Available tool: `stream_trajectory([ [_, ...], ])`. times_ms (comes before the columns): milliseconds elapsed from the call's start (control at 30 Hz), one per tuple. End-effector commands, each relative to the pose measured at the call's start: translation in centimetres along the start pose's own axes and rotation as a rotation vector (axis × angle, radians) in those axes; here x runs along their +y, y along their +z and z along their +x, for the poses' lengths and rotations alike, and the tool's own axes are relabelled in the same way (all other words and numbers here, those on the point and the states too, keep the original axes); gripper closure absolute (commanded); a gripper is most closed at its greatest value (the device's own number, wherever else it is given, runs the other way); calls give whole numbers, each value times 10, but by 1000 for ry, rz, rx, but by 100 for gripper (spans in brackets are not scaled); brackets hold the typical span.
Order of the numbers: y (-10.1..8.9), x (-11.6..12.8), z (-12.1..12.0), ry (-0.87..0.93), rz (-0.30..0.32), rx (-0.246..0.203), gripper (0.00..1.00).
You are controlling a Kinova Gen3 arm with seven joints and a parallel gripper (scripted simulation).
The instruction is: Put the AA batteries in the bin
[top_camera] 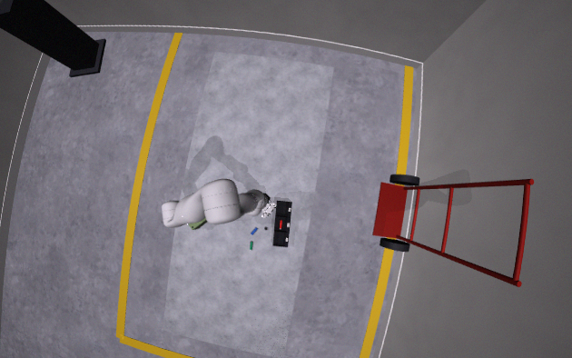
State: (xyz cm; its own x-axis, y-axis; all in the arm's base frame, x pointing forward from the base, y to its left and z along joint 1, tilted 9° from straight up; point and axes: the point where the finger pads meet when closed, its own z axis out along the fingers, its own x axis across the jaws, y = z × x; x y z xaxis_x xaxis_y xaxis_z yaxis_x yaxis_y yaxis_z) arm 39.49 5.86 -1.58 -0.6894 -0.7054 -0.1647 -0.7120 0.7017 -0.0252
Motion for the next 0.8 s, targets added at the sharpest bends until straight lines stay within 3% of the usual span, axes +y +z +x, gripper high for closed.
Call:
stream_trajectory([
  [0, 4, 0, 2, 2, -2, 3, 40],
  [533, 6, 0, 2, 2, -2, 3, 40],
  [567, 6, 0, 2, 2, -2, 3, 69],
  [767, 6, 0, 2, 2, -2, 3, 69],
])
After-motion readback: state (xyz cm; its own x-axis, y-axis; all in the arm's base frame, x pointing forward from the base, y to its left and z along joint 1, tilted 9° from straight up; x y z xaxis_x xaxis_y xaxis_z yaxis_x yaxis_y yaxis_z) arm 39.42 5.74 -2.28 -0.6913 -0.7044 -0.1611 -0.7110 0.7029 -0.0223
